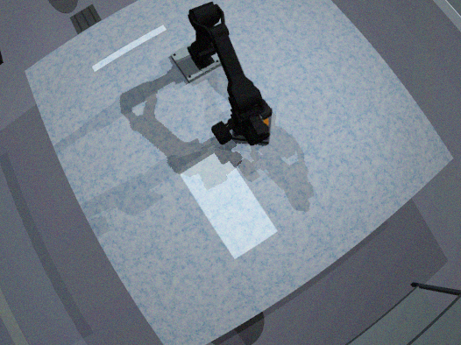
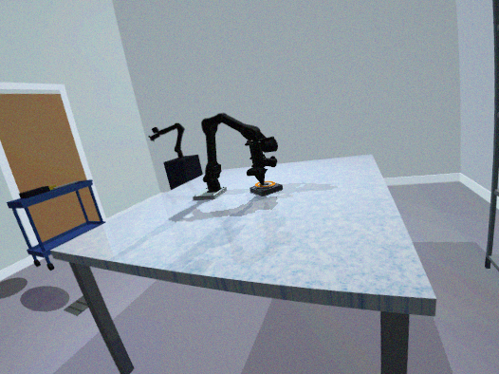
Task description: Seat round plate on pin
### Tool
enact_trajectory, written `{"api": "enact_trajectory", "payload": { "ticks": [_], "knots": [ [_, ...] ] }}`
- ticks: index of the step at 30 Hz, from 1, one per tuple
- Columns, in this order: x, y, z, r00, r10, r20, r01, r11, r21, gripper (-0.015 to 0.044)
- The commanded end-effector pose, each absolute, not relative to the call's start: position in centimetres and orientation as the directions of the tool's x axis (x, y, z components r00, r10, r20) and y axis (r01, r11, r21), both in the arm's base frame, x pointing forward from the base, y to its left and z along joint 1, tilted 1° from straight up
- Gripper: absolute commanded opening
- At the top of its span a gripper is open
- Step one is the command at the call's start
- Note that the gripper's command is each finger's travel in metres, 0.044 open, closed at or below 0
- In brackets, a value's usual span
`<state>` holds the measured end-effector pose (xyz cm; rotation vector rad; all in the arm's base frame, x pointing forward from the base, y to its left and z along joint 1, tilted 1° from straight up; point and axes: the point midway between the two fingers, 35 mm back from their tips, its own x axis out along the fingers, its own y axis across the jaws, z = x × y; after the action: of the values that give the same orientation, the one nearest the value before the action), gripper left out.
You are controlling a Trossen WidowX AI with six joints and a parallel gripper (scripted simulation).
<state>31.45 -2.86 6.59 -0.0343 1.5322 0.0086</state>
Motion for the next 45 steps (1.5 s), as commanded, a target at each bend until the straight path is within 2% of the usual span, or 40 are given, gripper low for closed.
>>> {"api": "enact_trajectory", "payload": {
  "ticks": [1, 35, 45],
  "knots": [
    [30.7, -2.9, 6.4, 0.026, -0.014, -1.000, -0.032, 0.999, -0.015, 0.0000],
    [28.4, -2.4, 6.5, 0.024, -0.013, -1.000, -0.032, 0.999, -0.014, 0.0000],
    [27.9, -2.4, 10.8, 0.024, -0.013, -1.000, -0.032, 0.999, -0.014, 0.0000]
  ]
}}
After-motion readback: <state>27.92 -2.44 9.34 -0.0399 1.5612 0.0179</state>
